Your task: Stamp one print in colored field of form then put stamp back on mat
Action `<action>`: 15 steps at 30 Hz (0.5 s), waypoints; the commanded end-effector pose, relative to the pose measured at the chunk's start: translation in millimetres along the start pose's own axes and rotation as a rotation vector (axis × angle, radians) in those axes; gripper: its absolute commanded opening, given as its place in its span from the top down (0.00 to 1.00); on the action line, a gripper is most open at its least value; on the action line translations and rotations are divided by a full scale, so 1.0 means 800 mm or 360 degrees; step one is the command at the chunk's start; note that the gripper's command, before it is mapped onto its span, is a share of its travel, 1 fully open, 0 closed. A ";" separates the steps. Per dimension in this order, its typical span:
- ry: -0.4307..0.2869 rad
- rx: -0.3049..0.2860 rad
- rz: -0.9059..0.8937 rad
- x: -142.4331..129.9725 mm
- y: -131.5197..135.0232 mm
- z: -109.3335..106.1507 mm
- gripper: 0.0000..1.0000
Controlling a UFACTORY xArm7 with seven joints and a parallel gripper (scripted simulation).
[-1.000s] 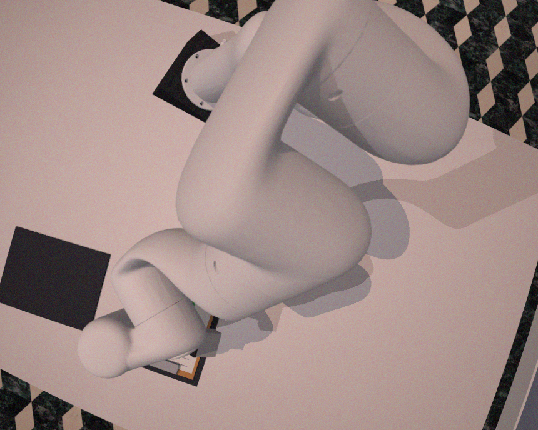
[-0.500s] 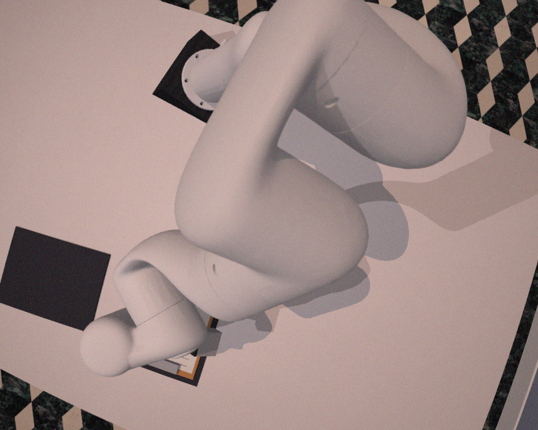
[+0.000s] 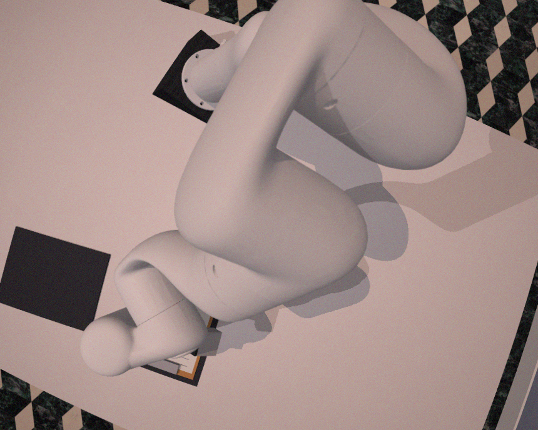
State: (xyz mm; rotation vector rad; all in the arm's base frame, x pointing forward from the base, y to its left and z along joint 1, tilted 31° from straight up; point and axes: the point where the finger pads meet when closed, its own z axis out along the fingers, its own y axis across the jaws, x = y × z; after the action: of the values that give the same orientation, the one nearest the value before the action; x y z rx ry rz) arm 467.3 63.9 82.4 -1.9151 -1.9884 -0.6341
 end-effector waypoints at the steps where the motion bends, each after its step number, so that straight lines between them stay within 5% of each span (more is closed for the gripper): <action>1: -0.0001 -0.0004 0.0000 0.000 0.001 -0.001 0.65; 15: -0.0001 -0.0004 0.0000 0.000 0.001 -0.027 0.65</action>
State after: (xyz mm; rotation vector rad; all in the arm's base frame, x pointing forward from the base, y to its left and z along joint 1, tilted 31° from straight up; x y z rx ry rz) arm 466.5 58.8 90.9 -1.9149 -1.9884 -0.6339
